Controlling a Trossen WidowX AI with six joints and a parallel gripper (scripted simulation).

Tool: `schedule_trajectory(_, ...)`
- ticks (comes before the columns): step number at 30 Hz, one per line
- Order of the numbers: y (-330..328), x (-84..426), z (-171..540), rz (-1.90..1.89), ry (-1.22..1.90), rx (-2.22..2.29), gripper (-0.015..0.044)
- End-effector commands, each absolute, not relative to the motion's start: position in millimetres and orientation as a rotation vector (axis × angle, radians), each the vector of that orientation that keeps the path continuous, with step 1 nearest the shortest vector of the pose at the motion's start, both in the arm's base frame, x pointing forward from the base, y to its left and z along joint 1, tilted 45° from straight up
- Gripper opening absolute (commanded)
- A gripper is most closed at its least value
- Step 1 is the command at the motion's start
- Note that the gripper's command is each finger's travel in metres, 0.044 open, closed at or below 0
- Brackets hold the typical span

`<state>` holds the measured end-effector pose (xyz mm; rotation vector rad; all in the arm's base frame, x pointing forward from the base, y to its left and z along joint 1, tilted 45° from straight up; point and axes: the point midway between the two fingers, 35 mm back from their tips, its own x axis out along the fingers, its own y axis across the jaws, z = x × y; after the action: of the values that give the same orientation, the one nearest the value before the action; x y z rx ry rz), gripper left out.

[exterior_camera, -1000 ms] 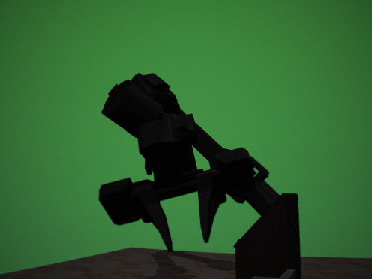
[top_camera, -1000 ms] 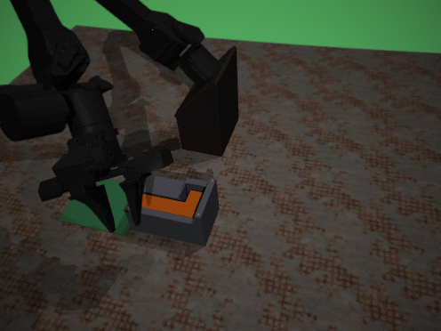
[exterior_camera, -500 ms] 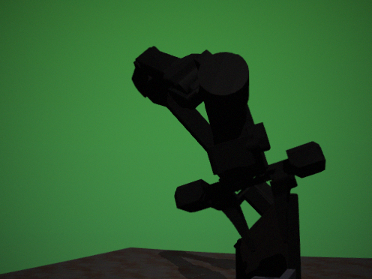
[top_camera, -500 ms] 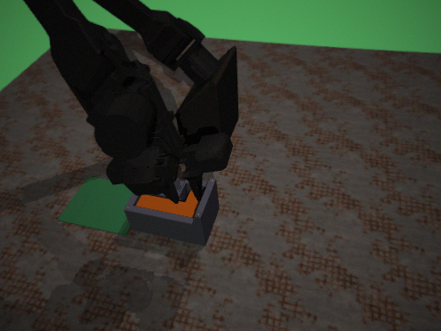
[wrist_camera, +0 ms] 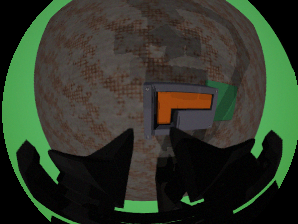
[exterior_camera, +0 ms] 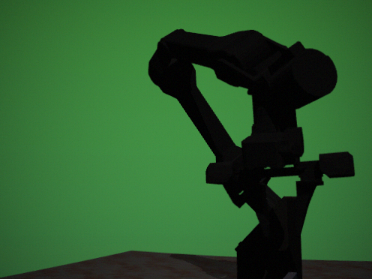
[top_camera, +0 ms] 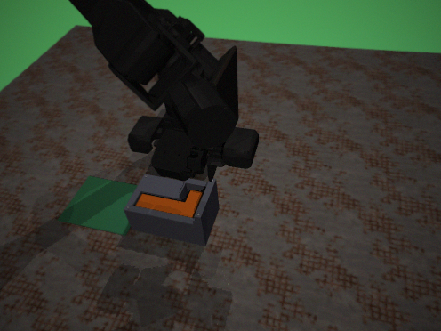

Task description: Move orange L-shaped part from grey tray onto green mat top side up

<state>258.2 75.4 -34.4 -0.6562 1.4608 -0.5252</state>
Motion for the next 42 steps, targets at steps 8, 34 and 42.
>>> schedule_trajectory(8, 24.3, 262.0, -85.5, -0.547, 1.450, -0.666, 0.0180)
schedule_trajectory(34, 2.7, 263.9, -107.2, -0.548, 1.449, -0.667, 0.0180)
schedule_trajectory(42, -1.5, 263.9, -111.0, -0.548, 1.449, -0.667, 0.0180)
